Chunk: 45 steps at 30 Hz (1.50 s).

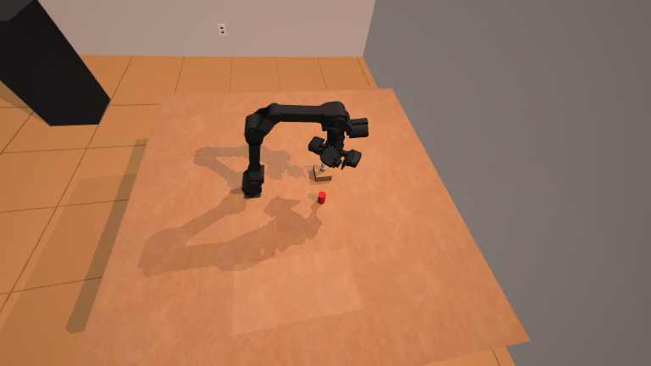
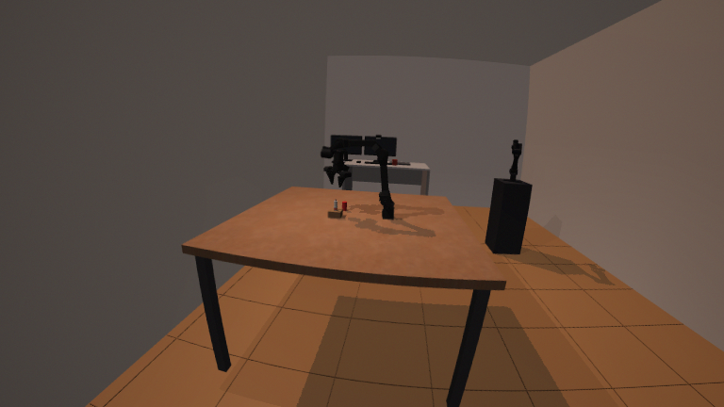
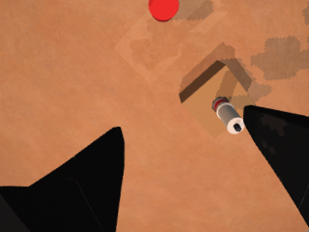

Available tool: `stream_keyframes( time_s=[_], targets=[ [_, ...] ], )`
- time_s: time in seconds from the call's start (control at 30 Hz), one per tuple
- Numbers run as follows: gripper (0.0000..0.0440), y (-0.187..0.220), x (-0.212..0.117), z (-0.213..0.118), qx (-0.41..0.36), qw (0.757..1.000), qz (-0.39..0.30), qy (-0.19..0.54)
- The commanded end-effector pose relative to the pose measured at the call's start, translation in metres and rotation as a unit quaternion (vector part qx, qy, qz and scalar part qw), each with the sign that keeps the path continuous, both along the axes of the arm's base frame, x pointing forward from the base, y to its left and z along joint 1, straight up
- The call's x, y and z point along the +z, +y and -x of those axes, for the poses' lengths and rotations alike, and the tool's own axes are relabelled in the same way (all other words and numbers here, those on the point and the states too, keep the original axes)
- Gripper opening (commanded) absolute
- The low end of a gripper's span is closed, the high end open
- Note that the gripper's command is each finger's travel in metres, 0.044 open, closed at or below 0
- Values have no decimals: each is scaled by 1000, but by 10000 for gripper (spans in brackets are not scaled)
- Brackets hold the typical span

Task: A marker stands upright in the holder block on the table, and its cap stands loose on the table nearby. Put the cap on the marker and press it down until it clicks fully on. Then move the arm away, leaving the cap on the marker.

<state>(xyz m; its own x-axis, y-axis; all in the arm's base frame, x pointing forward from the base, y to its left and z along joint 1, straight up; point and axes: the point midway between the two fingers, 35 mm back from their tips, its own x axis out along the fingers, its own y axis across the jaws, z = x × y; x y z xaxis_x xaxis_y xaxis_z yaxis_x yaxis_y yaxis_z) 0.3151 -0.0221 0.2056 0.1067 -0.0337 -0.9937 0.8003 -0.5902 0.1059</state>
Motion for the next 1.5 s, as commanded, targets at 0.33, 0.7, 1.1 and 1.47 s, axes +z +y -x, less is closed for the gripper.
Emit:
stream_keyframes(
  time_s=[0.33,0.7,1.1,1.47],
  targets=[
    [337,-16,-25,7,-27,998,-11,55],
    [336,-27,-45,13,-42,994,-22,94],
    [330,-39,-69,18,-50,990,-38,127],
    [317,-49,-92,25,-48,987,-53,146]
  ],
)
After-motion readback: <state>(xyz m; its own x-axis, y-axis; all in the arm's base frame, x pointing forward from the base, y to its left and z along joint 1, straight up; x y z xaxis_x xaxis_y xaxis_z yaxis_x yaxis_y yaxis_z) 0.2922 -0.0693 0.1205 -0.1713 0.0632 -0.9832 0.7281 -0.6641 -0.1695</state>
